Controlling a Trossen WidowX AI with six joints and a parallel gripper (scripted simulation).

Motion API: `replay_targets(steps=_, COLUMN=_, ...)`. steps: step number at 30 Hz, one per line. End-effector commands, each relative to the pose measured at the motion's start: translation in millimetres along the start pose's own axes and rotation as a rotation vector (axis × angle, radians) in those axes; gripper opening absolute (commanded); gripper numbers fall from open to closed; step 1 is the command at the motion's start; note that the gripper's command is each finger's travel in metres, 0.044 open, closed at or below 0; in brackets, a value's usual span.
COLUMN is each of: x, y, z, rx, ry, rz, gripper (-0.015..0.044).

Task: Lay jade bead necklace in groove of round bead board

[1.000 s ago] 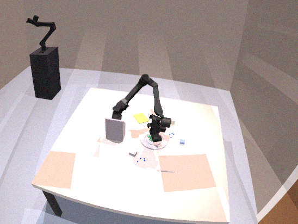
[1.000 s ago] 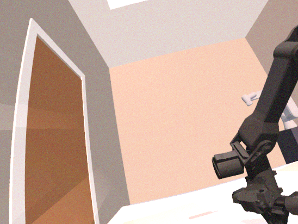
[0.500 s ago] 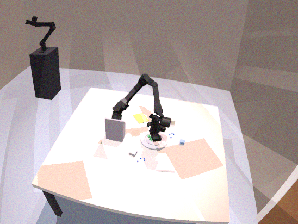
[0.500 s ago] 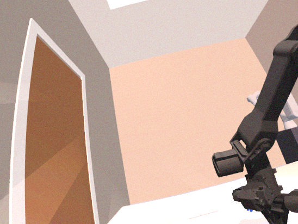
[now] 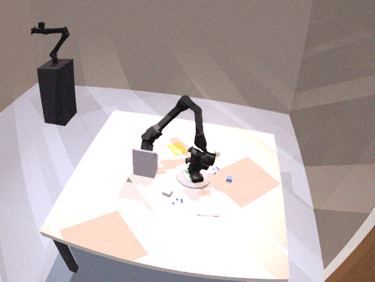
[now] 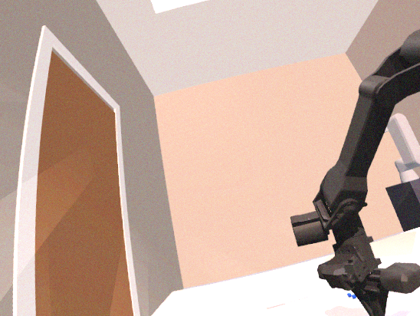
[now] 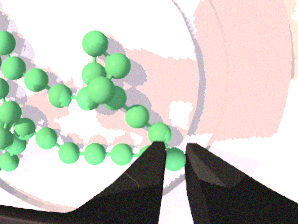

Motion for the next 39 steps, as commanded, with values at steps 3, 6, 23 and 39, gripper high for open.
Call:
replay_targets(steps=3, x=-0.1, y=-11.0, z=2.0, rx=0.008, ry=0.002, rz=0.004, gripper=0.0000)
replay_targets(steps=6, x=-0.1, y=-11.0, z=2.0, rx=0.008, ry=0.002, rz=0.004, gripper=0.0000)
replay_targets(steps=23, x=-0.8, y=-10.8, z=2.8, rx=0.003, ry=-0.002, rz=0.005, gripper=0.0289)
replay_targets(steps=39, x=-0.6, y=-10.5, z=3.1, rx=0.000, ry=0.000, rz=0.002, gripper=0.0440)
Point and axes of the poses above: the point midway between the two fingers, 35 mm back from their tips, its own x axis back along the fingers, its own y axis across the jaws, z = x × y, the point moved 3 cm from there along x, back along the fingers, and after that the axes turned 5 degrees about x, right-handed, at the moved point
